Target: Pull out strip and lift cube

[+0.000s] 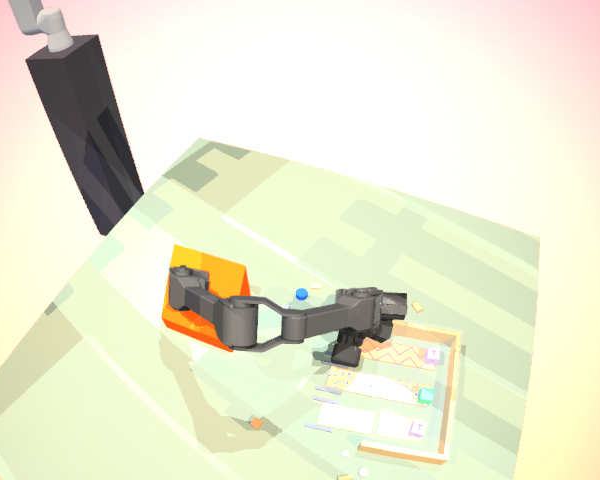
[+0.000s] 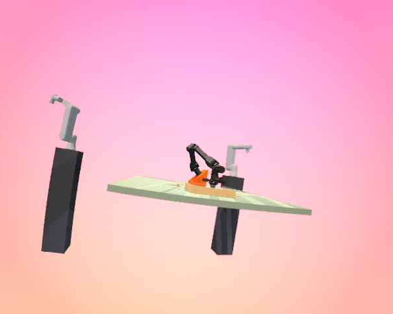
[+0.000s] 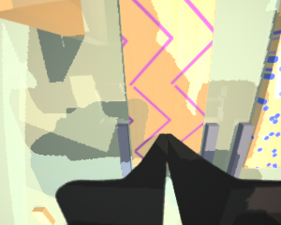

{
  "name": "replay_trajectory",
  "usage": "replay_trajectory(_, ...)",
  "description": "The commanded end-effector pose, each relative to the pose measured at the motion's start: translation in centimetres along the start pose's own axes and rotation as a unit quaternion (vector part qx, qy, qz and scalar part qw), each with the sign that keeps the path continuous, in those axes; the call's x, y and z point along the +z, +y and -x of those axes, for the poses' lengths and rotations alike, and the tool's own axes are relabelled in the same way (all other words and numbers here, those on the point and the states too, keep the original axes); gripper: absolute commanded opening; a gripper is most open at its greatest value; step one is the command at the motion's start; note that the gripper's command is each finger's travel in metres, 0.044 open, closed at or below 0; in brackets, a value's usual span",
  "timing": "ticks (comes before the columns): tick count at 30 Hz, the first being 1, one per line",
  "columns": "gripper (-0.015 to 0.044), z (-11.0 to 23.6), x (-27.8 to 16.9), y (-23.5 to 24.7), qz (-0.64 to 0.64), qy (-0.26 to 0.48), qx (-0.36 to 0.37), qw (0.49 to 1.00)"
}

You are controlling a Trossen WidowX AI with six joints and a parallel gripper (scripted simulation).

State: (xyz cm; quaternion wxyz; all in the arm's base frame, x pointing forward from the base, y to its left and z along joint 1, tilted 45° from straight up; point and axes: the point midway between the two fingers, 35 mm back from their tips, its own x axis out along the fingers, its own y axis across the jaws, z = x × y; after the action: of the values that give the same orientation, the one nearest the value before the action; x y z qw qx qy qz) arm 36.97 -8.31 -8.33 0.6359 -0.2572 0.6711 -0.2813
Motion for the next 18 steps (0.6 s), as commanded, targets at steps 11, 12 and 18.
replay_trajectory(11, 0.0000, -0.4, -2.2, 0.0, 0.000, 0.004, -0.001, 1.000)
replay_trajectory(12, 0.0000, -0.4, -2.3, 0.0, 0.000, 0.004, -0.001, 1.000)
replay_trajectory(18, 0.0000, -0.4, -3.3, 0.0, 0.001, 0.004, -0.001, 1.000)
